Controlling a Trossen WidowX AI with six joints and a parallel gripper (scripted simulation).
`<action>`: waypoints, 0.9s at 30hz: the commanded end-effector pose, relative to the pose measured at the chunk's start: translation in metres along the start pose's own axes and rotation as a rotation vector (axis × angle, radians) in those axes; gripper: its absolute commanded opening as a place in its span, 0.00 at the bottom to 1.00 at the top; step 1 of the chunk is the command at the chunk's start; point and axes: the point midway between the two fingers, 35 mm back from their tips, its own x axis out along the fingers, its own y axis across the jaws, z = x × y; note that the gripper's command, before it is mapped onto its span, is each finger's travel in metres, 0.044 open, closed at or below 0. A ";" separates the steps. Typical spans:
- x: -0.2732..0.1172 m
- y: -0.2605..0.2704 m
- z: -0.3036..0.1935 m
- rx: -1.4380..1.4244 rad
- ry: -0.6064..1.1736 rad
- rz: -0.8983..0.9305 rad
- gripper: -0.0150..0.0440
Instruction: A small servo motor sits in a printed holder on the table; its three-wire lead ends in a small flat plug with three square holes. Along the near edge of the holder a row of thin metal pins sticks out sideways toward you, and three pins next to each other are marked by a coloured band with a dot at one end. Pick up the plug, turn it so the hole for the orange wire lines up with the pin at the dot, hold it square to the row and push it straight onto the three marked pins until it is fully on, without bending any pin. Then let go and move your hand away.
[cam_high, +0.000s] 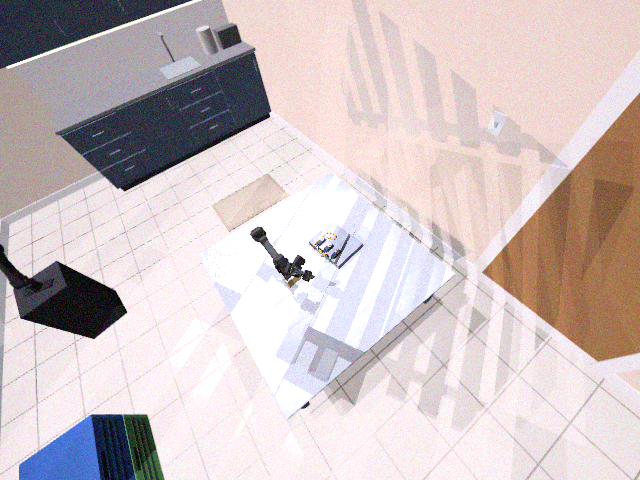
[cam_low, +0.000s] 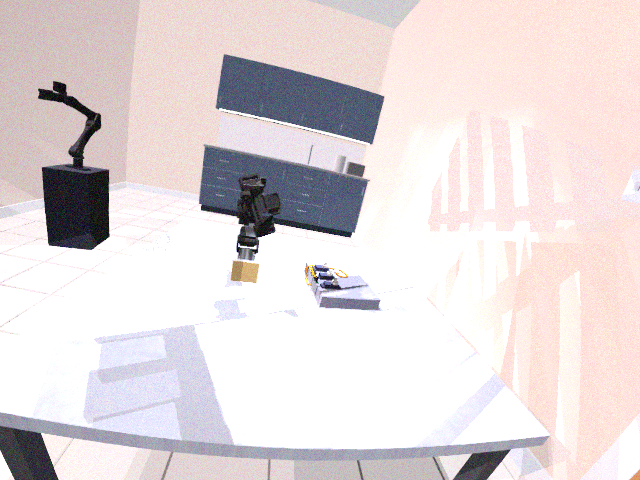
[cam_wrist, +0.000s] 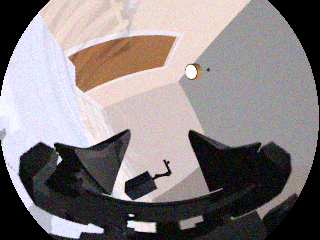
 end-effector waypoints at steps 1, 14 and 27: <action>0.000 0.000 0.001 0.000 -0.001 0.000 0.89; 0.006 0.006 0.051 0.016 -0.102 0.031 0.45; 0.003 0.020 0.129 0.086 -0.252 0.100 0.45</action>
